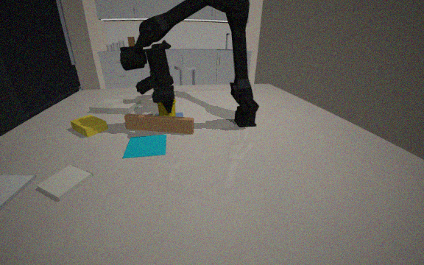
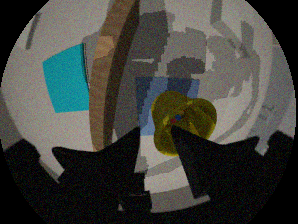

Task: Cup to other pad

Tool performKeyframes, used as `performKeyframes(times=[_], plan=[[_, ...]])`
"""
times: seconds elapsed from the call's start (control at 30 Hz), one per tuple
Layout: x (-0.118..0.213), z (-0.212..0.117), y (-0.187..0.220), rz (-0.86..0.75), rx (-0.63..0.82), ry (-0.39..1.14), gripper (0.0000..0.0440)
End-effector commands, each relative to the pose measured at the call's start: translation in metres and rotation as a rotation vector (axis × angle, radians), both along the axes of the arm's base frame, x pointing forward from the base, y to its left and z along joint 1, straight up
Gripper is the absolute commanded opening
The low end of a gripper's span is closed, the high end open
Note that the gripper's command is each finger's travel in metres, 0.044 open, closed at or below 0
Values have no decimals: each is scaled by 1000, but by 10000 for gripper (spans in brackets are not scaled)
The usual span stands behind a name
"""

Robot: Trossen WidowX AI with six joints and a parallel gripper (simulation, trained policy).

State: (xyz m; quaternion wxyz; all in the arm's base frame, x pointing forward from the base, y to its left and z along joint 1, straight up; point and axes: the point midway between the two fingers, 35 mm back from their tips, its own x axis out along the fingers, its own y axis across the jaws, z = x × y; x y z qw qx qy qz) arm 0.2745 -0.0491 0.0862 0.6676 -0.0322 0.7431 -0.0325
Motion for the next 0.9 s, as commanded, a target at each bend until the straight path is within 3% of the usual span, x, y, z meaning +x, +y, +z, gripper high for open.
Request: performKeyframes(times=[0.0, 0.1, 0.37, 0.87], plan=[[-4, -14, -2, 35, 7, 25, 193], [-5, -24, -2, 73, 19, 32, 184], [-5, -31, -4, 186, 33, 43, 3], [12, 1, 0, 286, 52, -16, 18]])
